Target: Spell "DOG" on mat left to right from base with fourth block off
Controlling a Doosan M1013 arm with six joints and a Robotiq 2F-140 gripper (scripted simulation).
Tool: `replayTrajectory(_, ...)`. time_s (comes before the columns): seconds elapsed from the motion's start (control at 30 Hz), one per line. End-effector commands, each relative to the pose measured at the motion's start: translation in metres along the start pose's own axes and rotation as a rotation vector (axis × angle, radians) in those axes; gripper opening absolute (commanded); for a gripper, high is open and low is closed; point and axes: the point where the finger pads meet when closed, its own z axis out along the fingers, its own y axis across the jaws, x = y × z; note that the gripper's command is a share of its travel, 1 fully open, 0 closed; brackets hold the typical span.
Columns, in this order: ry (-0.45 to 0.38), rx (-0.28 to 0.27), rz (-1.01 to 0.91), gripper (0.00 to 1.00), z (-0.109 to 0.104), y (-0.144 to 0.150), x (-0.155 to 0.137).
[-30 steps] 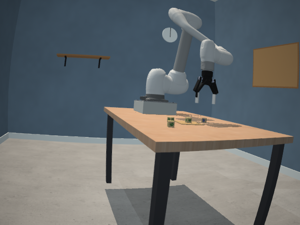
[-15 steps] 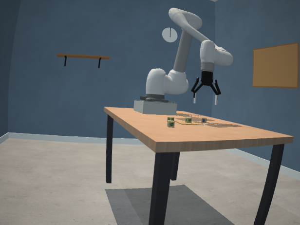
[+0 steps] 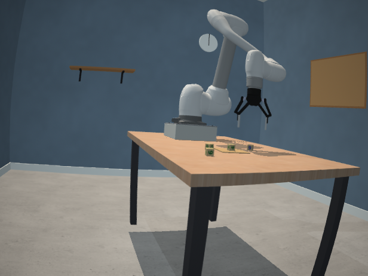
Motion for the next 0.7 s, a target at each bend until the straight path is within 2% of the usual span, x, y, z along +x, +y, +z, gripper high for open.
replayTrajectory(0.0,0.006,-0.006,0.066,1.00,0.0005,0.0000,0.0000)
replayTrajectory(0.17,0.006,-0.006,0.070,1.00,0.0006,0.0000,0.0000)
replayTrajectory(0.2,0.006,-0.006,0.070,0.40,0.0006,0.0000,0.0000)
replayTrajectory(0.67,0.006,-0.006,0.070,0.40,0.0006,0.0000,0.0000)
